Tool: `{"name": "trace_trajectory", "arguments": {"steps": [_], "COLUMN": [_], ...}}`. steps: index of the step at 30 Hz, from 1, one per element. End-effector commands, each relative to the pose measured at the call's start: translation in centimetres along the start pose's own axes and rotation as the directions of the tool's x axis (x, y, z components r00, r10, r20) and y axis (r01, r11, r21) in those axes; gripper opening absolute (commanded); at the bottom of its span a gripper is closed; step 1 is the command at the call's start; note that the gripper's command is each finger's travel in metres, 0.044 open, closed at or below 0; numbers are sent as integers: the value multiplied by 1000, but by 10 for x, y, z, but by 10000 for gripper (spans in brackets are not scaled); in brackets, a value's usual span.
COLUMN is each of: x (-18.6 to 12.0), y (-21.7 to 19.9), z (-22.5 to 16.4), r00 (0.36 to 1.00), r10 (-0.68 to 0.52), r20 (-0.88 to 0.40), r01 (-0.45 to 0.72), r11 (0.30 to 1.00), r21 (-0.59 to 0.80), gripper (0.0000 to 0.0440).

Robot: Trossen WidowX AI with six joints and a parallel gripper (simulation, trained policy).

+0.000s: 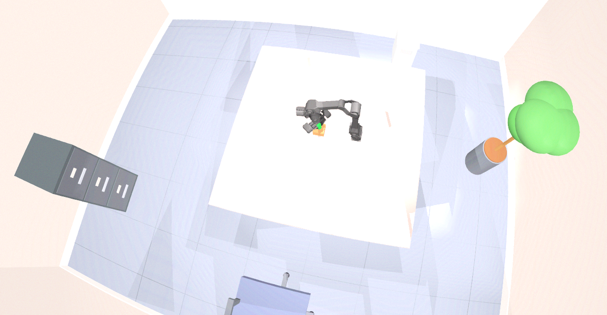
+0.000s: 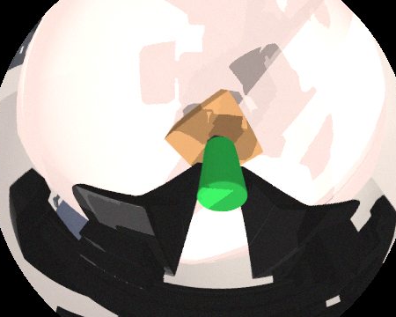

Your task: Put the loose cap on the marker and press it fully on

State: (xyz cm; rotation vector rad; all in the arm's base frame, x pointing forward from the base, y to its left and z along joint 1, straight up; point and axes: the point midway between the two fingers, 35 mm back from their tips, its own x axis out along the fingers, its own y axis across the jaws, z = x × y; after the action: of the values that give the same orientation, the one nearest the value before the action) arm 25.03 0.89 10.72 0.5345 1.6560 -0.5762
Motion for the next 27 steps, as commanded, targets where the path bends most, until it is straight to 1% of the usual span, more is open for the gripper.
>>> {"name": "trace_trajectory", "arguments": {"steps": [1, 20, 27], "x": [15, 22, 25], "y": [-9, -12, -18], "z": [-5, 0, -10], "r00": [998, 999, 997], "r10": [-49, -51, -61], "r20": [-36, -3, -39], "r01": [48, 51, 58], "r11": [999, 997, 996], "r21": [-17, -60, -67], "gripper": [117, 142, 205]}}
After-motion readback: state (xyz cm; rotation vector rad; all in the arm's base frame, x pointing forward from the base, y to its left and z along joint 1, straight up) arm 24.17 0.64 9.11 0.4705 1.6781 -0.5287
